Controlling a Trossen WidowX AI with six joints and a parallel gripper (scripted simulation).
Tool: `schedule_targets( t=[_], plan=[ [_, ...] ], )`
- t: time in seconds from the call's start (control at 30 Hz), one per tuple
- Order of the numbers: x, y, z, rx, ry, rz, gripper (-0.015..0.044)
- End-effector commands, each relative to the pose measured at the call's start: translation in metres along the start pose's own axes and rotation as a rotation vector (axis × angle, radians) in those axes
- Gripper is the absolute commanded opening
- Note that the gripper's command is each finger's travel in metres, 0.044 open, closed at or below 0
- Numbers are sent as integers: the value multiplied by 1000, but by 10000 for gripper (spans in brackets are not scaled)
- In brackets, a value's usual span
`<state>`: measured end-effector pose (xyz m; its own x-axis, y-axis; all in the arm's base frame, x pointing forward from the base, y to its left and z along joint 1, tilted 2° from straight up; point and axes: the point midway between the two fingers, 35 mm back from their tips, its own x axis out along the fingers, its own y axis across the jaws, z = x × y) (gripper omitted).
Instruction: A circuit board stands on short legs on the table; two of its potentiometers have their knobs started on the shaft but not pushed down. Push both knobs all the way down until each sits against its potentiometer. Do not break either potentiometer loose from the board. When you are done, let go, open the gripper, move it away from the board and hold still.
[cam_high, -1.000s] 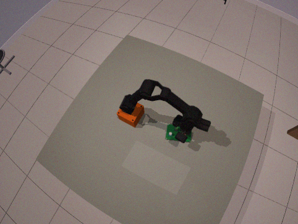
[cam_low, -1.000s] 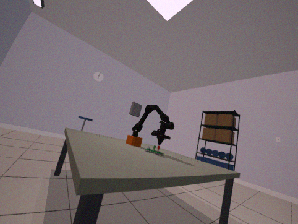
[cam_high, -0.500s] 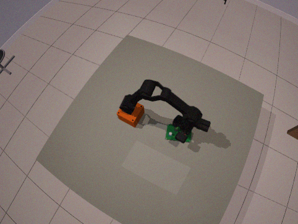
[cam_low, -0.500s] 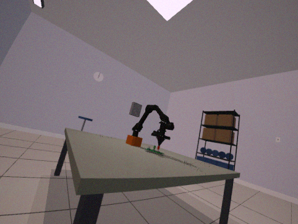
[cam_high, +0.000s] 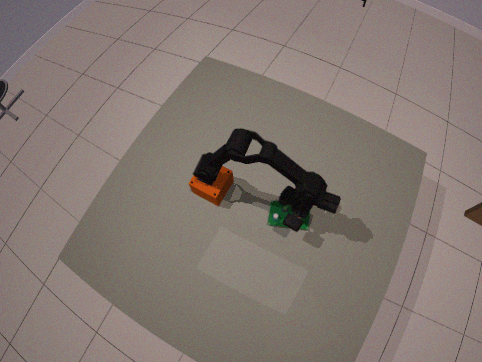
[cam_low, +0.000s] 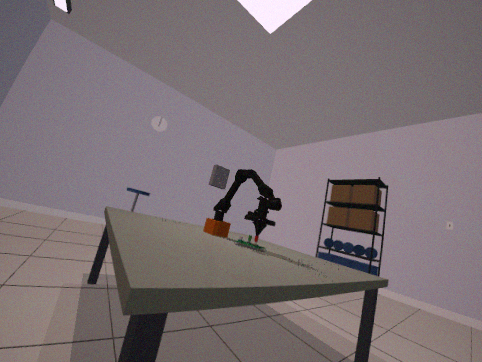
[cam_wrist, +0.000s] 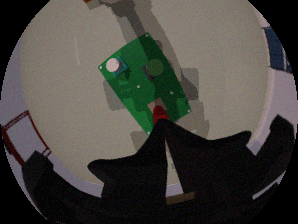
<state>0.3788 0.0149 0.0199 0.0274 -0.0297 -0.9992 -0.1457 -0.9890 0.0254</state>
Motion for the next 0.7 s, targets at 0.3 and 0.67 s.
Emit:
schedule_targets(
  t=[0.3,0.67],
  plan=[
    [2,0,0,-4,0,-2,0],
    [3,0,0,-4,0,-2,0]
  ],
)
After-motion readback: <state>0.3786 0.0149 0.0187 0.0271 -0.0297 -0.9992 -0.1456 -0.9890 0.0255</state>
